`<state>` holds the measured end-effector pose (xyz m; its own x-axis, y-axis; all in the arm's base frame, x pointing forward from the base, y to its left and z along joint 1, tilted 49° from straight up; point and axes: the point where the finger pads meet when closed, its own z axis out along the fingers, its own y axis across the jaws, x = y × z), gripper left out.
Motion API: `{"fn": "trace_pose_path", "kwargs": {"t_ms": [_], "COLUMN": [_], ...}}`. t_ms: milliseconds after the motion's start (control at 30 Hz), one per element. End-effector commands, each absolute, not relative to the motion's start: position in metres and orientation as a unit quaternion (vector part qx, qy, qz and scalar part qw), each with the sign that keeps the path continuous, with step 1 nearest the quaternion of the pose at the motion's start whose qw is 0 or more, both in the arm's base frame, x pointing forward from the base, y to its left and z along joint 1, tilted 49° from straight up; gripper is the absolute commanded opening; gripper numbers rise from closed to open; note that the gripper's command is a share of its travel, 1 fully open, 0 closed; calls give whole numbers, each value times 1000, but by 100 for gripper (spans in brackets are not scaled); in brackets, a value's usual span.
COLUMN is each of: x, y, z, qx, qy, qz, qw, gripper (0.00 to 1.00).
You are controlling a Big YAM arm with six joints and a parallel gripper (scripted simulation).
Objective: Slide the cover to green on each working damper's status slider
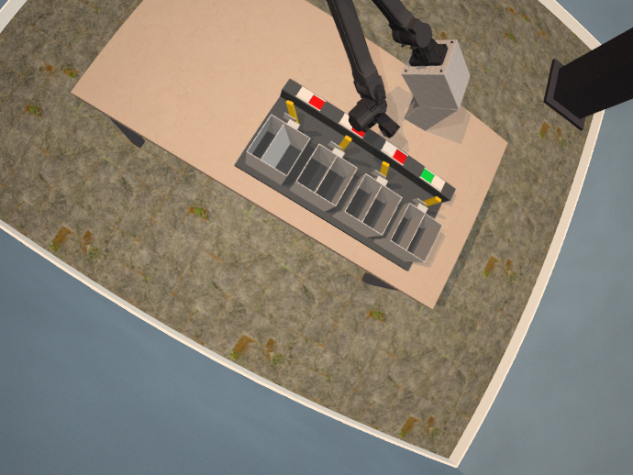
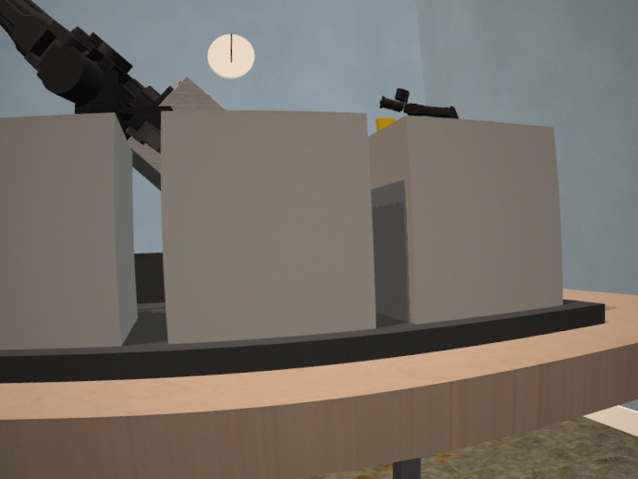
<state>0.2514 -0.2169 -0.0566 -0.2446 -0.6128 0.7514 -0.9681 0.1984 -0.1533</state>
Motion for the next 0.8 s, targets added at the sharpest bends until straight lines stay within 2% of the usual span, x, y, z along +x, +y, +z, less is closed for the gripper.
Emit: {"fn": "trace_pose_path", "kwargs": {"t_ms": [0,300,767], "x": [251,247,244], "y": [-226,-266,-263], "z": [-43,5,-2], "qx": [598,587,594], "qy": [-686,-694,-691], "qz": [309,312,303], "qw": [278,276,279], "gripper": [0,0,0]}}
